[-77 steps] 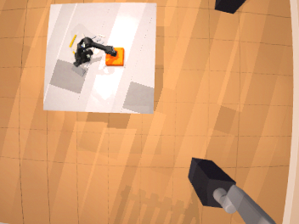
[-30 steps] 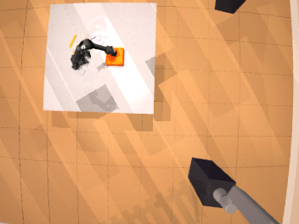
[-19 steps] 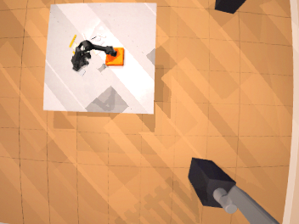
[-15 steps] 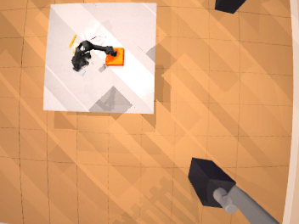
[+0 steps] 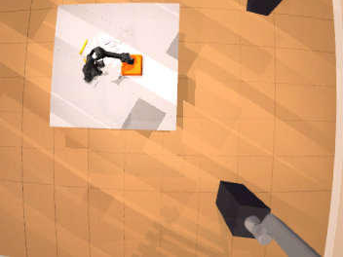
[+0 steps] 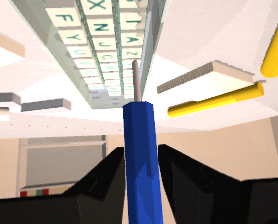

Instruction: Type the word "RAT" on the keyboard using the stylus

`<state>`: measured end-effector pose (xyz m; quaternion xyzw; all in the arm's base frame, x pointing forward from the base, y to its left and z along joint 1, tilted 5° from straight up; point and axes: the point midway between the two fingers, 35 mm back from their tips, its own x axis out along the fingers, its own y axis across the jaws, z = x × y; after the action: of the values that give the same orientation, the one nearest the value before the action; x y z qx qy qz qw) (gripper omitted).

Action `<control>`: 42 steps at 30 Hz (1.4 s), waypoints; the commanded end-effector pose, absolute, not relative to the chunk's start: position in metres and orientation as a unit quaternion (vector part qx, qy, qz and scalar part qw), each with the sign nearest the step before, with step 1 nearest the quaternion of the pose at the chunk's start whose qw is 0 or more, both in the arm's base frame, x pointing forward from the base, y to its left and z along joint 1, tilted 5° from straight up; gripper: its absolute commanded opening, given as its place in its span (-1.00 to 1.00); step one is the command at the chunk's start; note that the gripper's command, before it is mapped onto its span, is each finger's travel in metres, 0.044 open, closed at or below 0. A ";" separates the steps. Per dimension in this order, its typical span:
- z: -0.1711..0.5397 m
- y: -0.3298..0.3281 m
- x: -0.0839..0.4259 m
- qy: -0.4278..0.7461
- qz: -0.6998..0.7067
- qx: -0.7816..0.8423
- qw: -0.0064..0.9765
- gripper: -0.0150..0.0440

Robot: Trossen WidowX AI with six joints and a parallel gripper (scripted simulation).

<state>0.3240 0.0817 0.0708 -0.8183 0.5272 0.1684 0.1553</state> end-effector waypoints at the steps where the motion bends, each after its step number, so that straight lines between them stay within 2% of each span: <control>1: 0.068 0.082 0.323 0.529 0.170 -0.817 0.156 -0.22; 42: 0.057 0.082 0.324 0.529 0.170 -0.817 0.156 -0.22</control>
<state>0.3246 0.0818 0.0603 -0.8181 0.5275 0.1681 0.1557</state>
